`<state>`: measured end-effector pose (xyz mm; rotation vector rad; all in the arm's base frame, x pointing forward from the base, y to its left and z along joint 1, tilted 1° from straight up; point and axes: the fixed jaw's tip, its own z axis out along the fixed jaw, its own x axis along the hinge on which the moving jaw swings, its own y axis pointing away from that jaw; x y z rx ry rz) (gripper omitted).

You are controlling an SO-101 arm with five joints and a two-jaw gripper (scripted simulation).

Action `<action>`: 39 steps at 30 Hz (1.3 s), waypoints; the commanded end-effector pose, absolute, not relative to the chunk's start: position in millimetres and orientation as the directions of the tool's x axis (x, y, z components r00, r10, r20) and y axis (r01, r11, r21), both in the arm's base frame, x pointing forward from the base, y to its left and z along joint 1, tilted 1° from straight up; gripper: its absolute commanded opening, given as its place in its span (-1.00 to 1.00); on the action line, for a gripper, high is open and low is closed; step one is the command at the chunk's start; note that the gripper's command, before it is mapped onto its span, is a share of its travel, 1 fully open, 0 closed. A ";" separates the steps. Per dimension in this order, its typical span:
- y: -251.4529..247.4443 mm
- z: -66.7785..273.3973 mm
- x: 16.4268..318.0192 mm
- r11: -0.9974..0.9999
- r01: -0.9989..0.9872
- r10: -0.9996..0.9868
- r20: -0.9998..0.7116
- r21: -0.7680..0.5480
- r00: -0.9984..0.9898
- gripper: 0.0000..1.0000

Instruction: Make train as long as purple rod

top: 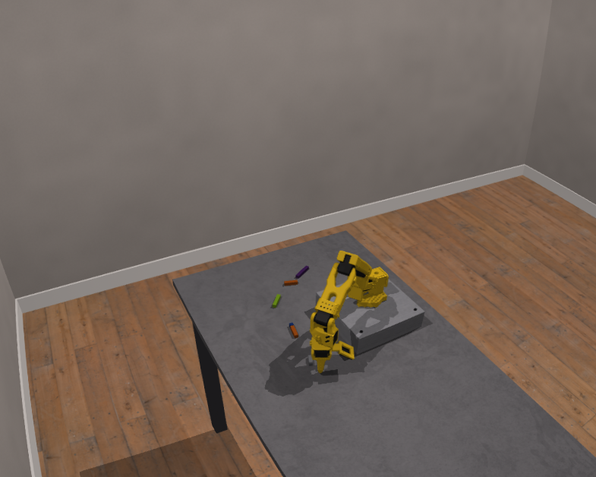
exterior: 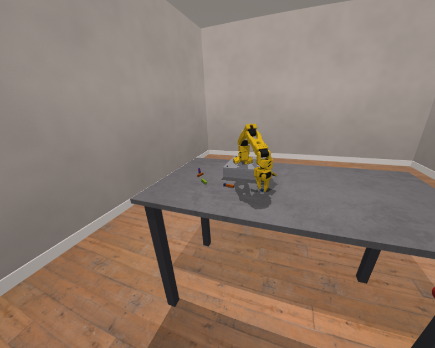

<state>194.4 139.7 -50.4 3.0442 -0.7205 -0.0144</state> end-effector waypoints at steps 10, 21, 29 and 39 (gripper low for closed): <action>137.8 -54.4 190.2 -0.899 -0.437 -0.437 -0.016 0.032 0.899 -0.93; 137.8 -54.4 190.2 -0.899 -0.437 -0.437 -0.016 0.032 0.899 -1.00; 137.8 -54.4 190.2 -0.899 -0.437 -0.437 -0.016 0.032 0.899 -1.00; 137.8 -54.4 190.2 -0.899 -0.437 -0.437 -0.016 0.032 0.899 -1.00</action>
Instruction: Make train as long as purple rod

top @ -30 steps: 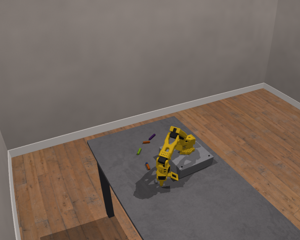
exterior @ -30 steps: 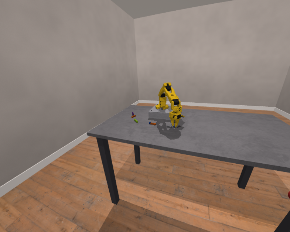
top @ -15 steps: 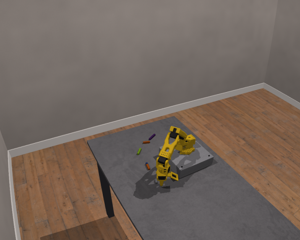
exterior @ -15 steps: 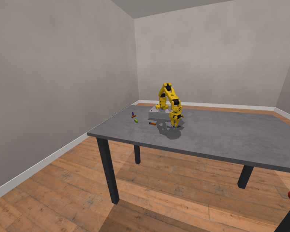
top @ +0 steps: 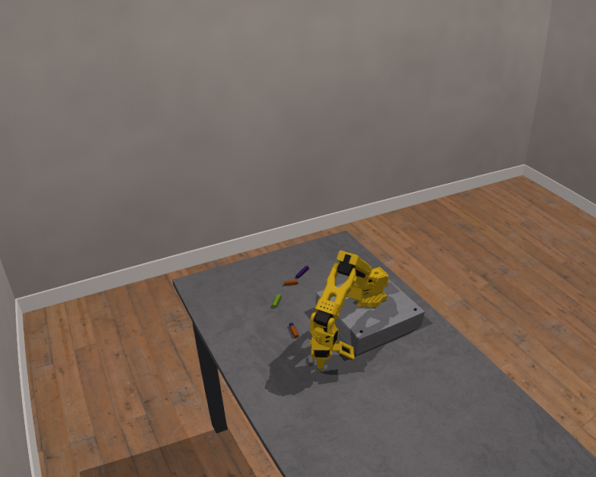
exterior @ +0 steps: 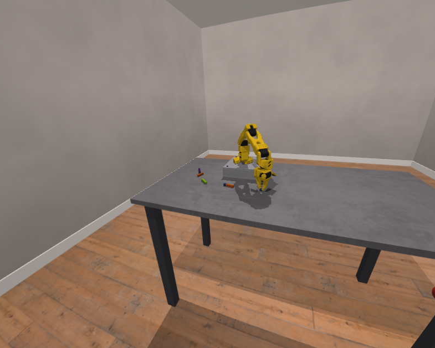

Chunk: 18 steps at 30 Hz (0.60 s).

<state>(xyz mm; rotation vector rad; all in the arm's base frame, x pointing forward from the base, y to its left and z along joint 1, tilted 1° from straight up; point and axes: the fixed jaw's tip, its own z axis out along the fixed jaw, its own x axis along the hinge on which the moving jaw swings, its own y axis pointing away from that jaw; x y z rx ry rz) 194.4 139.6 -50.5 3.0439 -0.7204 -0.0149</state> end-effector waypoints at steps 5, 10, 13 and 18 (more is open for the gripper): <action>137.8 -54.4 190.2 -0.899 -0.437 -0.437 -0.016 0.032 0.899 -1.00; 138.0 -53.1 190.4 -0.899 -0.437 -0.437 -0.016 0.032 0.899 -1.00; 138.3 -51.3 190.6 -0.899 -0.437 -0.437 -0.016 0.032 0.899 -1.00; 139.7 -43.0 191.6 -0.899 -0.437 -0.437 -0.016 0.032 0.899 -1.00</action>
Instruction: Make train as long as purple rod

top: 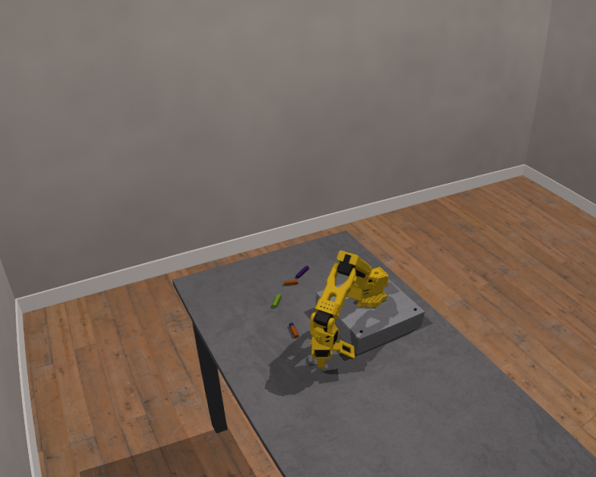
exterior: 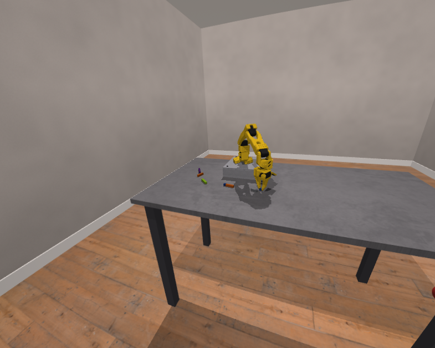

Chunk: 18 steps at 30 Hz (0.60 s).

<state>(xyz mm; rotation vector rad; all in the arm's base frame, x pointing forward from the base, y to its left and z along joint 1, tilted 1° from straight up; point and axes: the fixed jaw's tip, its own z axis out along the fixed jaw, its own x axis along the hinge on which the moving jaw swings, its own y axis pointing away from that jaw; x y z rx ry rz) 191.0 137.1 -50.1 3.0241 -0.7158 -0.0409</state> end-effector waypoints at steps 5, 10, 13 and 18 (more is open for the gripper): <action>141.2 -31.7 192.5 -0.899 -0.437 -0.437 -0.016 0.032 0.899 -1.00; 141.8 -25.6 192.8 -0.899 -0.437 -0.437 -0.016 0.032 0.899 -1.00; 142.2 -21.0 192.9 -0.899 -0.437 -0.437 -0.016 0.032 0.899 -1.00; 142.5 -17.8 192.9 -0.899 -0.437 -0.437 -0.016 0.032 0.899 -1.00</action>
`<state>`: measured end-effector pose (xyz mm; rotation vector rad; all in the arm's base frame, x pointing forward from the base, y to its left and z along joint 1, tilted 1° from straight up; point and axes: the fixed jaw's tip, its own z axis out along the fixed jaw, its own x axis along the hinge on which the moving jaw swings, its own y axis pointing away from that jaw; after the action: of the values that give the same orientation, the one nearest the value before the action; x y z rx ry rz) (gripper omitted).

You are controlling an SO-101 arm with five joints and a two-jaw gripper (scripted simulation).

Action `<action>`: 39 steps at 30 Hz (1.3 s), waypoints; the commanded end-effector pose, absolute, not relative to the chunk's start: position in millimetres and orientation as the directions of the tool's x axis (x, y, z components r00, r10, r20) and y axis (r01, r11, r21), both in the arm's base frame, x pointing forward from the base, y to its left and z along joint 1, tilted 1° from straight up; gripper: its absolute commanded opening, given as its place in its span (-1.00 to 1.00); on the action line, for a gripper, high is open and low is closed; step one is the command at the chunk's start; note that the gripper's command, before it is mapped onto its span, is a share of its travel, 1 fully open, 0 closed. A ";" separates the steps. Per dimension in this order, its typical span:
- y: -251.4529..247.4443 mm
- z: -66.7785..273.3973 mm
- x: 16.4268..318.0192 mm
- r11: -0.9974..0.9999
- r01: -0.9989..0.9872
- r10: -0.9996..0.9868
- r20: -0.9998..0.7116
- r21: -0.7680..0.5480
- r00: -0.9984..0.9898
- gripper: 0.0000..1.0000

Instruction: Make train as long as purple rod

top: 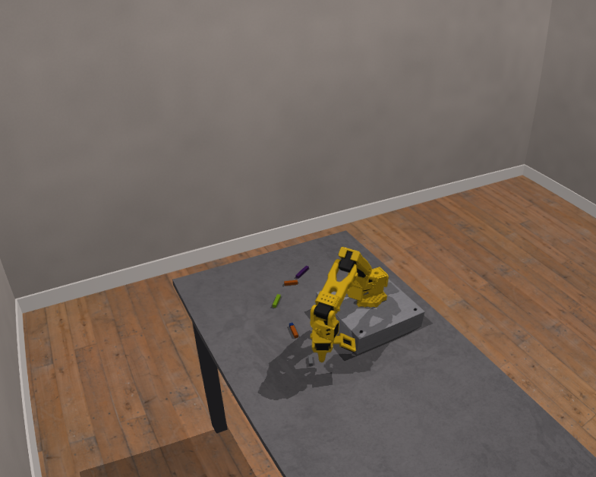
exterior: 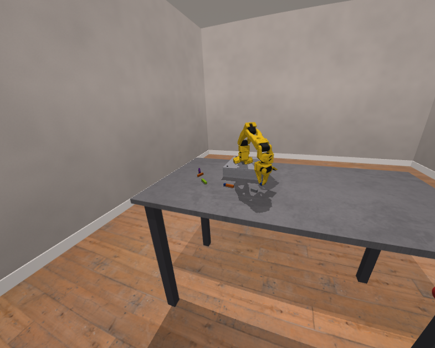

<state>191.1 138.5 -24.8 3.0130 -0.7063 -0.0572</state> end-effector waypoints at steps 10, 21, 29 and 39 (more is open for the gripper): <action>135.7 -17.9 195.2 -0.866 -0.500 -0.500 -0.015 0.032 0.866 -1.00; 91.4 -19.5 203.2 -0.549 -0.835 -0.836 -0.005 0.031 0.549 -1.00; 65.5 -20.7 202.6 -0.297 -0.954 -0.955 0.000 0.029 0.298 -1.00; 32.1 -22.9 195.6 0.081 -0.996 -0.997 0.006 0.025 -0.081 -1.00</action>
<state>195.3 39.6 -25.1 2.2023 -2.1700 -0.0491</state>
